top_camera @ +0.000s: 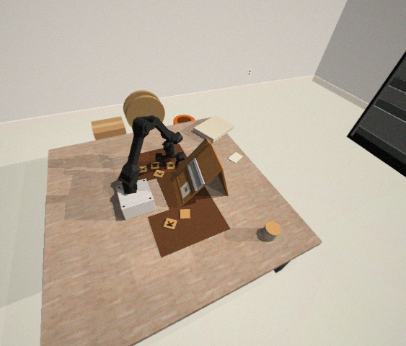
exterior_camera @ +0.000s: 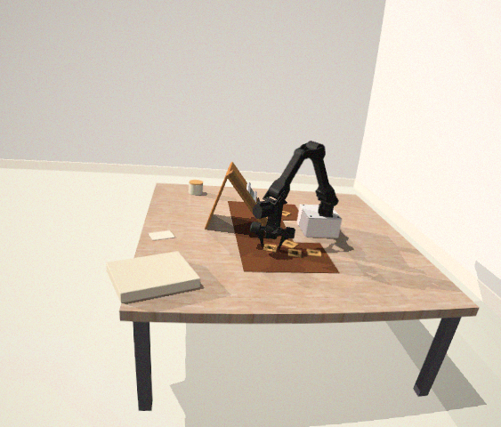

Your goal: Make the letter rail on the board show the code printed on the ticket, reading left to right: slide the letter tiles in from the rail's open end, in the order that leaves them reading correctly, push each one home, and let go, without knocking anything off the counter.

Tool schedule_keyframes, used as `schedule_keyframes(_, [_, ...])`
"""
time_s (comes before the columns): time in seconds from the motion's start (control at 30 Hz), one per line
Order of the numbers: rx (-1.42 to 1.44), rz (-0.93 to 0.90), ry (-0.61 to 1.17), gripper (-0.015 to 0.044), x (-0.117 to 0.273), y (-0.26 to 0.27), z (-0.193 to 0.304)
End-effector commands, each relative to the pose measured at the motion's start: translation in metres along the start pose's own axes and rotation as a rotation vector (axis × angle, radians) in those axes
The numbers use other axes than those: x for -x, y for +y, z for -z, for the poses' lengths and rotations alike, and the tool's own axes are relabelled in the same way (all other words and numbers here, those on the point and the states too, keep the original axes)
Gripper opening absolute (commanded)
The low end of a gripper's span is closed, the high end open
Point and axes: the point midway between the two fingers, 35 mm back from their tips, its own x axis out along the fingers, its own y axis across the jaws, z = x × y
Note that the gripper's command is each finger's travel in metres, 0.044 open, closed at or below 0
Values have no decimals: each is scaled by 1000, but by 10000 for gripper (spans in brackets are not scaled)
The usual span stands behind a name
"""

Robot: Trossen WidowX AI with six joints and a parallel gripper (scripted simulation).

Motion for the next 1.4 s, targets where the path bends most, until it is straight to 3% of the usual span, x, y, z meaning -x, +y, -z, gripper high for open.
schedule_keyframes(0.0, [-5,3,4,340,-1,0,1])
schedule_keyframes(0.4, [-5,3,4,340,-1,0,1])
schedule_keyframes(0.43, [-5,3,4,314,-1,0,1])
schedule_keyframes(0.83, [-5,3,4,234,-1,0,1])
schedule_keyframes(1.13, [-5,2,4,0,5,1,0])
schedule_keyframes(1.37, [-5,2,4,0,8,2,0])
